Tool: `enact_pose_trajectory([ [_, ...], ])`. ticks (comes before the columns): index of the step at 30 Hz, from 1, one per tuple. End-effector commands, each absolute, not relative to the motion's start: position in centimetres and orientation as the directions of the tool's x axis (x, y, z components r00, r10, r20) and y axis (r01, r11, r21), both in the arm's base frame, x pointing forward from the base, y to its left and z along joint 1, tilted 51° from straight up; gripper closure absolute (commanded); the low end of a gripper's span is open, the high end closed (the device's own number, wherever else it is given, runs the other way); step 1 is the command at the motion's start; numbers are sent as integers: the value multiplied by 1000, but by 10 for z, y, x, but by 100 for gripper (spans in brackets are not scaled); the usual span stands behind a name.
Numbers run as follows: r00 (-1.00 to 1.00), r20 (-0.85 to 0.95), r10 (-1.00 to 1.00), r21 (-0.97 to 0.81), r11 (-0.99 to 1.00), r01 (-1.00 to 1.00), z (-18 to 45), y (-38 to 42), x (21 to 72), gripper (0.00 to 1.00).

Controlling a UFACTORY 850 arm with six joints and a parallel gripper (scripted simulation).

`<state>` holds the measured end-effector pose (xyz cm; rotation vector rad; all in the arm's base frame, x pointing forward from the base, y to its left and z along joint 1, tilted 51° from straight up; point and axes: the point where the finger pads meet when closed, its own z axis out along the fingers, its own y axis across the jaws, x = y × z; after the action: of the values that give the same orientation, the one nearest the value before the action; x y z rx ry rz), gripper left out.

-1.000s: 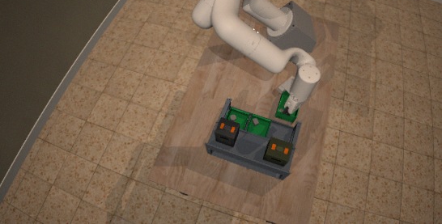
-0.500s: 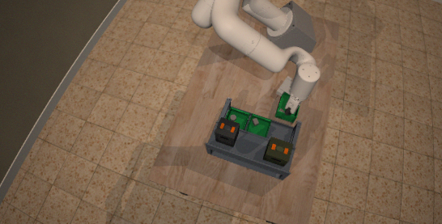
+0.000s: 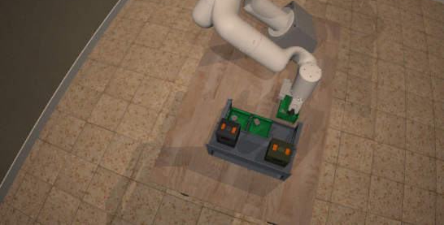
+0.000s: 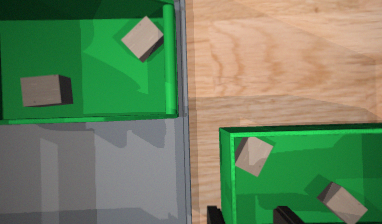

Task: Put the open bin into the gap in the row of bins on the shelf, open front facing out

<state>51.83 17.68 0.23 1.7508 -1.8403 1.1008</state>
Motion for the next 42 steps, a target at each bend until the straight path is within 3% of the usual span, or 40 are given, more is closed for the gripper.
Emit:
enact_pose_trajectory([
  [1, -154, 729, -667, -276, -80, -958, 3, 178, 519, 66],
  [42, -126, 737, -664, -254, -100, -962, 4, 177, 516, 66],
])
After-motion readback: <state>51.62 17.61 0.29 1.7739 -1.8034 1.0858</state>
